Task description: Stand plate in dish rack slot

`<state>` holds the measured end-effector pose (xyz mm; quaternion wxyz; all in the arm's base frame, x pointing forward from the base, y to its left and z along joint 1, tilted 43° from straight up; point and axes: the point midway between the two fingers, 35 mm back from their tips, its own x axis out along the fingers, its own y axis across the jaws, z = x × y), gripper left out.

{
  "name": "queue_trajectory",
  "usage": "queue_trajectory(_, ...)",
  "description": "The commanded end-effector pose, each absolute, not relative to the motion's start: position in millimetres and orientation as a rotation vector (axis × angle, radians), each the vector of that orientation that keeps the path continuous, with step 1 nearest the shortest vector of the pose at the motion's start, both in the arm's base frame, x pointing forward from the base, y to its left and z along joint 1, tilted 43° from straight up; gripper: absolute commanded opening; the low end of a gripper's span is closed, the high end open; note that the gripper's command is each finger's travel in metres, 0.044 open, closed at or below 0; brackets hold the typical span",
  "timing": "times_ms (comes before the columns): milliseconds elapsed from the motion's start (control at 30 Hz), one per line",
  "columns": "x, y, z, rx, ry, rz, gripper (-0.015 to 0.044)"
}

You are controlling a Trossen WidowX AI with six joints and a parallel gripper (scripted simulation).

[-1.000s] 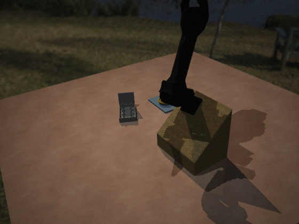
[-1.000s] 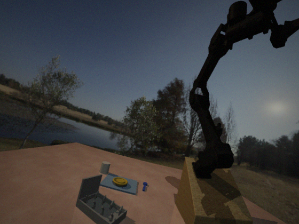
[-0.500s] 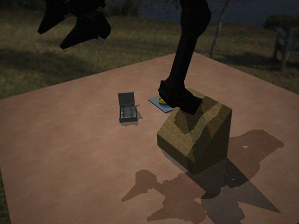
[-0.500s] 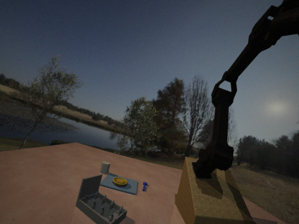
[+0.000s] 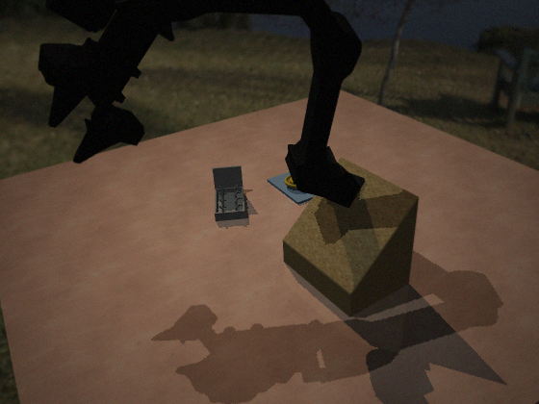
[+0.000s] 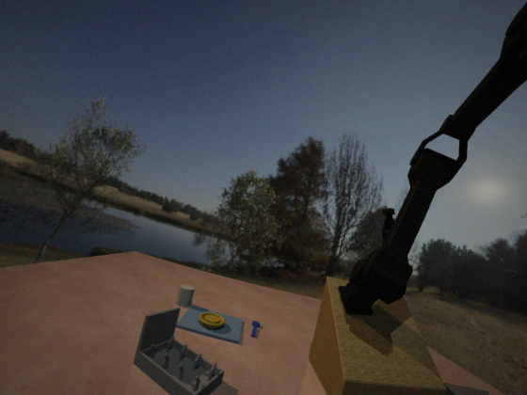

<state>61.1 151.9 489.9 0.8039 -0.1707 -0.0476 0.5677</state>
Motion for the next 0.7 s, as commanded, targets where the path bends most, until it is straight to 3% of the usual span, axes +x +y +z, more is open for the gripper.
queue_trajectory(0,97,171,471,-0.424,-0.004,1.144,0.0400)
queue_trajectory(667,270,169,352,-0.487,0.520,0.870,0.0400)
